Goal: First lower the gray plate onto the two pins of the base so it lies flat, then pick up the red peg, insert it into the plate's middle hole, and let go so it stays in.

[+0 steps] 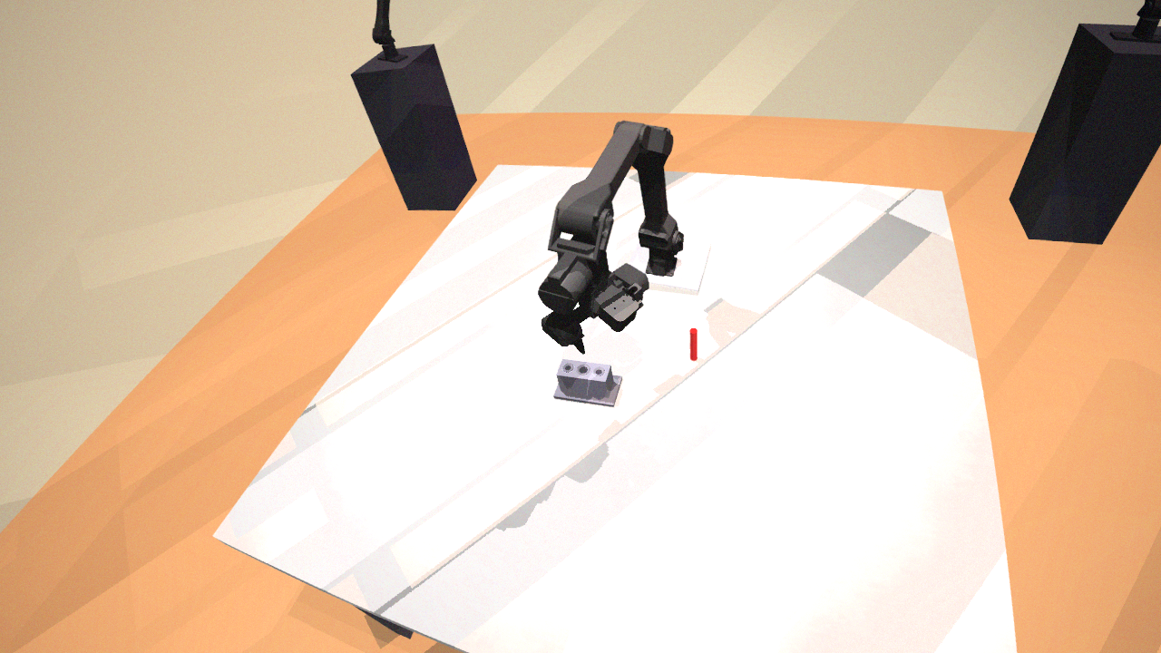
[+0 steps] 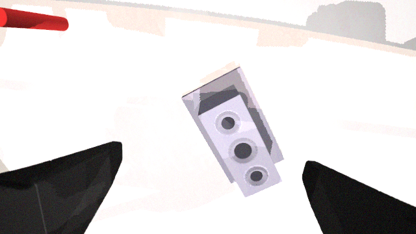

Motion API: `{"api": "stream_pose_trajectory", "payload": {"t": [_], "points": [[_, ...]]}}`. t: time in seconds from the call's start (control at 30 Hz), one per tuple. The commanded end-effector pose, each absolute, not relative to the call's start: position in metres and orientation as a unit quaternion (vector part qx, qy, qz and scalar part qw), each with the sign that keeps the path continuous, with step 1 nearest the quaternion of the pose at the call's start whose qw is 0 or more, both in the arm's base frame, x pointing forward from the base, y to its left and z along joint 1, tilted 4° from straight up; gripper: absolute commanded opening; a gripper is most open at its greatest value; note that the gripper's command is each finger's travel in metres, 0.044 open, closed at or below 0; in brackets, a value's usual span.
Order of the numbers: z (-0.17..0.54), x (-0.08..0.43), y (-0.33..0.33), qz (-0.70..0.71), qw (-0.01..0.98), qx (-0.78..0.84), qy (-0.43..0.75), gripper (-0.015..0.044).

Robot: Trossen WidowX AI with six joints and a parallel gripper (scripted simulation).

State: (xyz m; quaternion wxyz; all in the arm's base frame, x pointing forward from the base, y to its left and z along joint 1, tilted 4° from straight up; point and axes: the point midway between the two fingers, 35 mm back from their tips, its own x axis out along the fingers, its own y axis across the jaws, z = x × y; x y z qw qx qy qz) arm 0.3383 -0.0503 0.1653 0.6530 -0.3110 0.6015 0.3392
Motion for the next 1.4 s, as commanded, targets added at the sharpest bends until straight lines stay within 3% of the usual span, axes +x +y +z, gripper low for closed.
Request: {"api": "stream_pose_trajectory", "payload": {"t": [0.0,0.57,1.37], "points": [[0.167,0.312,0.006,0.12,0.717,-0.075,0.683,0.044],[0.167,0.279,0.055,-0.103,0.702,0.161,0.686,0.044],[0.163,0.238,0.092,-0.367,0.578,0.428,0.59,0.044]]}}
